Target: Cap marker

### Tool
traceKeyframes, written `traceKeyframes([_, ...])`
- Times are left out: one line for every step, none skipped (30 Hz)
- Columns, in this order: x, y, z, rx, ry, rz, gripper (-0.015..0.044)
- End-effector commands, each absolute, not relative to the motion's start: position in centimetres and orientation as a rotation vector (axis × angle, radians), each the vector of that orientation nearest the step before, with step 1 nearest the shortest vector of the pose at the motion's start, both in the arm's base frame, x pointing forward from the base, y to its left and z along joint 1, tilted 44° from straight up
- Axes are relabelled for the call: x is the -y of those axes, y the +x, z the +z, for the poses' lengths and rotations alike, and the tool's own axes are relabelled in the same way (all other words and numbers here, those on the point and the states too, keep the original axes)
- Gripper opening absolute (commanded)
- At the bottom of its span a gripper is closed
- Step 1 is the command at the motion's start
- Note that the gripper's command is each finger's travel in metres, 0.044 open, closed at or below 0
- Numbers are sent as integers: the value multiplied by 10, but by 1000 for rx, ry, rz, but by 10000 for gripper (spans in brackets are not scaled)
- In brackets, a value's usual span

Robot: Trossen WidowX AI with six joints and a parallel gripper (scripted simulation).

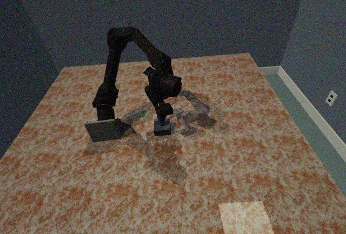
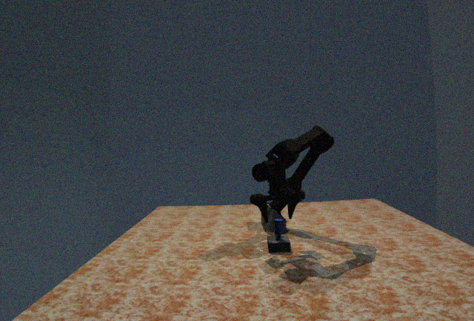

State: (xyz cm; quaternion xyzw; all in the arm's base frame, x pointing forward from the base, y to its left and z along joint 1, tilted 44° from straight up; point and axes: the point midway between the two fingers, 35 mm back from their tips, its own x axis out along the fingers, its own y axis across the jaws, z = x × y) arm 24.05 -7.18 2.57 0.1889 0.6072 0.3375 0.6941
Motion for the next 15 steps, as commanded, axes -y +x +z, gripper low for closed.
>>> traceKeyframes([102,239,54,-1342,411,734,440])
traceKeyframes([104,239,56,-1341,411,734,440])
traceKeyframes([104,239,56,-1341,411,734,440])
traceKeyframes([104,239,56,-1341,411,734,440])
traceKeyframes([103,238,55,-1347,423,725,414])
traceKeyframes([102,238,55,-1365,459,696,387])
traceKeyframes([100,238,54,-1394,519,647,361])
traceKeyframes([98,238,52,-1427,592,585,335])
traceKeyframes([96,238,51,-1453,652,534,309])
traceKeyframes([95,238,50,-1468,688,503,282])
traceKeyframes([95,237,50,-1473,700,493,256])
traceKeyframes([95,237,50,-1473,700,493,230])
traceKeyframes([95,237,50,-1473,700,493,204])
traceKeyframes([95,237,50,-1473,700,493,177])
traceKeyframes([95,237,50,-1473,700,493,151])
